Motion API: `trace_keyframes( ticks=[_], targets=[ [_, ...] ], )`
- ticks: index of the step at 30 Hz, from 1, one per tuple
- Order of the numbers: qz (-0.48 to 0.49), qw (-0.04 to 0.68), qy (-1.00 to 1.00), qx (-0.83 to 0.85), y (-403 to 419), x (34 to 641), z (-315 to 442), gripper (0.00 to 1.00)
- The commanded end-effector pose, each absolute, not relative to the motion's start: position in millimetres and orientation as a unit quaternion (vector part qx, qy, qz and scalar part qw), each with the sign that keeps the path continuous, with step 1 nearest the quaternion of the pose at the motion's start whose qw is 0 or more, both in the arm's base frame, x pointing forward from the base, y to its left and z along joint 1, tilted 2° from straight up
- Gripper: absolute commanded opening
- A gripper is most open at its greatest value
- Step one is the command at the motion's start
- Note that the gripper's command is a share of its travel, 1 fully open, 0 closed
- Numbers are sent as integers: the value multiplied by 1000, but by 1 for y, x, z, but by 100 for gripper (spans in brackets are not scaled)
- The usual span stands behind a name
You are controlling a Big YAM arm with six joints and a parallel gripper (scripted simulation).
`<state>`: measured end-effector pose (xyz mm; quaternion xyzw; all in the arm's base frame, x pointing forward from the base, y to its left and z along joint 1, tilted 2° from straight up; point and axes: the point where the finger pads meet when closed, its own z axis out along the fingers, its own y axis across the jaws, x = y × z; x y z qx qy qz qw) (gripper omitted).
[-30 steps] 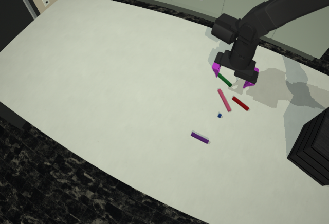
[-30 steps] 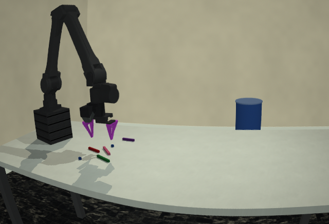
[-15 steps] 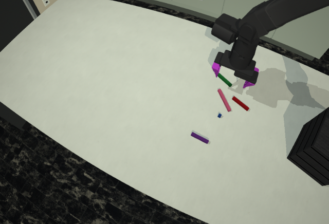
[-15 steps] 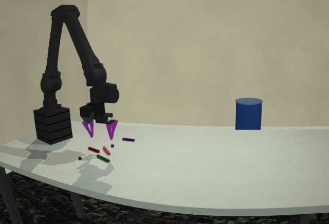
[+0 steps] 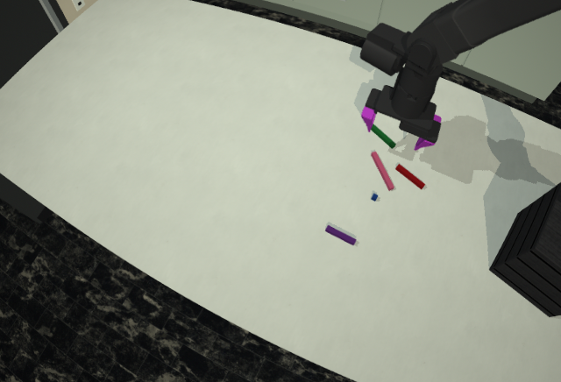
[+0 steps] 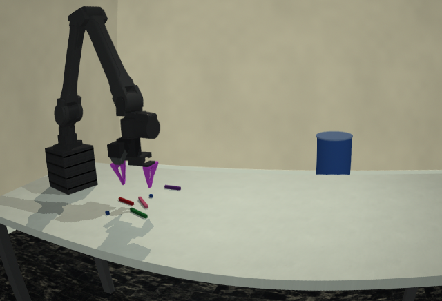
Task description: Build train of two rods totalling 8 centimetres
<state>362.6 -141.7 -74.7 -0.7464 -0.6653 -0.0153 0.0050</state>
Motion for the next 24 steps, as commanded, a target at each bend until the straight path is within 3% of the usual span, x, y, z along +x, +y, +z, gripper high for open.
trace_keyframes(
  ticks=[1,24],
  targets=[
    [-19,-5,-685,-728,-144,383,-68,100],
    [-18,-10,-855,-518,-127,402,-67,100]
  ],
)
